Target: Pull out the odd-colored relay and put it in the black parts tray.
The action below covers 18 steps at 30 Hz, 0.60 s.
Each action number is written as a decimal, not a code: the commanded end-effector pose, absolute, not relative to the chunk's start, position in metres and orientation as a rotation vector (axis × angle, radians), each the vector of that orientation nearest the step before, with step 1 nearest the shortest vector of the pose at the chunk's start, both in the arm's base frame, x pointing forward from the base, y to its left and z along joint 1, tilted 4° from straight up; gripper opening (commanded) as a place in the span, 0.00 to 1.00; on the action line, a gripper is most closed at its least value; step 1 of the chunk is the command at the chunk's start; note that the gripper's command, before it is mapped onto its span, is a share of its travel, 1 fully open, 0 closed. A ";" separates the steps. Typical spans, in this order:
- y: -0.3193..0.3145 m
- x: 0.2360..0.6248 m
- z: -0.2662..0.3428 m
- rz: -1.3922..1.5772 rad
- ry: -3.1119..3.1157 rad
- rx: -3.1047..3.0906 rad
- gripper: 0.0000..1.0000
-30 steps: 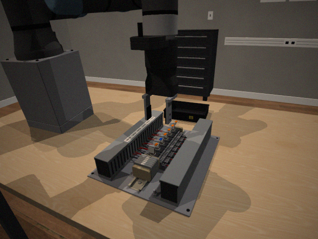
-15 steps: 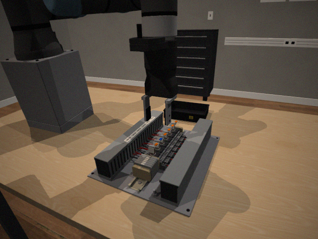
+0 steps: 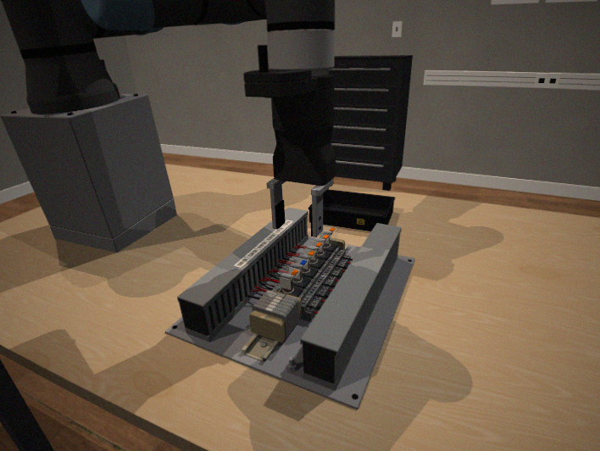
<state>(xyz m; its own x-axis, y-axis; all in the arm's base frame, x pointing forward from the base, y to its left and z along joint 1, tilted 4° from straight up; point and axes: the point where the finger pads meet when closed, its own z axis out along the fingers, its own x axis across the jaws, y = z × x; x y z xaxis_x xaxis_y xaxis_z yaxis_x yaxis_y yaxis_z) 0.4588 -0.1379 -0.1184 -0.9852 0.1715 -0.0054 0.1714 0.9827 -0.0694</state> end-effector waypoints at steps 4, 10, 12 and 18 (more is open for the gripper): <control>-0.138 0.459 -0.119 0.108 -3.128 -0.272 0.98; -0.139 0.459 -0.121 0.108 -3.128 -0.272 0.98; -0.139 0.459 -0.124 0.108 -3.128 -0.272 0.98; -0.140 0.458 -0.140 0.108 -3.128 -0.272 0.98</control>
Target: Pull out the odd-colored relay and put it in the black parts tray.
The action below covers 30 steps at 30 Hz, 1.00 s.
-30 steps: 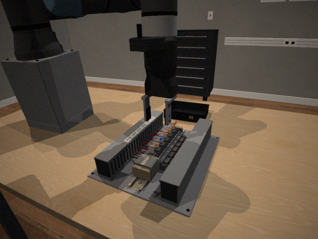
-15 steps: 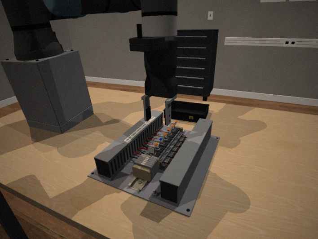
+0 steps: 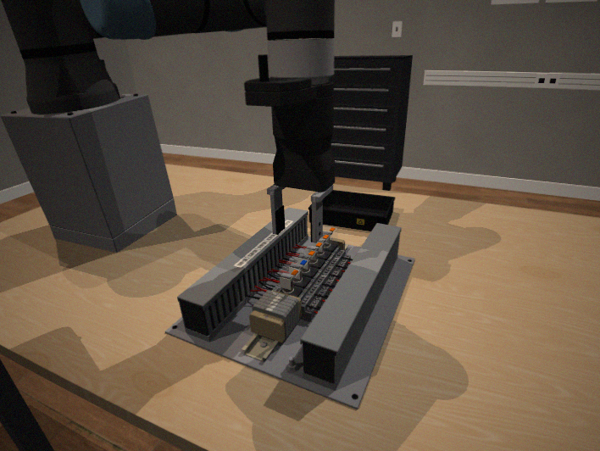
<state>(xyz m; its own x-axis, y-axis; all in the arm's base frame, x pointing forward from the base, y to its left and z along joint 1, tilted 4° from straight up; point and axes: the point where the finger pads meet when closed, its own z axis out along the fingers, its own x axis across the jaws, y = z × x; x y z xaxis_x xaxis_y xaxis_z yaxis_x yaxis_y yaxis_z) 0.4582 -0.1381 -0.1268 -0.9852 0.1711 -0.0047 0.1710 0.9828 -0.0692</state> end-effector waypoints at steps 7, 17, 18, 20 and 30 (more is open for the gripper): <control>-0.141 0.458 -0.154 0.108 -3.128 -0.272 0.98; -0.142 0.458 -0.163 0.108 -3.128 -0.272 0.98; -0.142 0.458 -0.163 0.108 -3.128 -0.272 0.98; -0.142 0.458 -0.163 0.108 -3.128 -0.272 0.98; -0.142 0.458 -0.163 0.108 -3.128 -0.272 0.98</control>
<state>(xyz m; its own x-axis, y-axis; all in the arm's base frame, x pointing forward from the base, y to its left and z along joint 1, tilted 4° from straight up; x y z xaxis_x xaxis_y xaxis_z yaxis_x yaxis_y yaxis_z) 0.4566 -0.1404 -0.1633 -0.9852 0.1714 -0.0026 0.1711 0.9829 -0.0685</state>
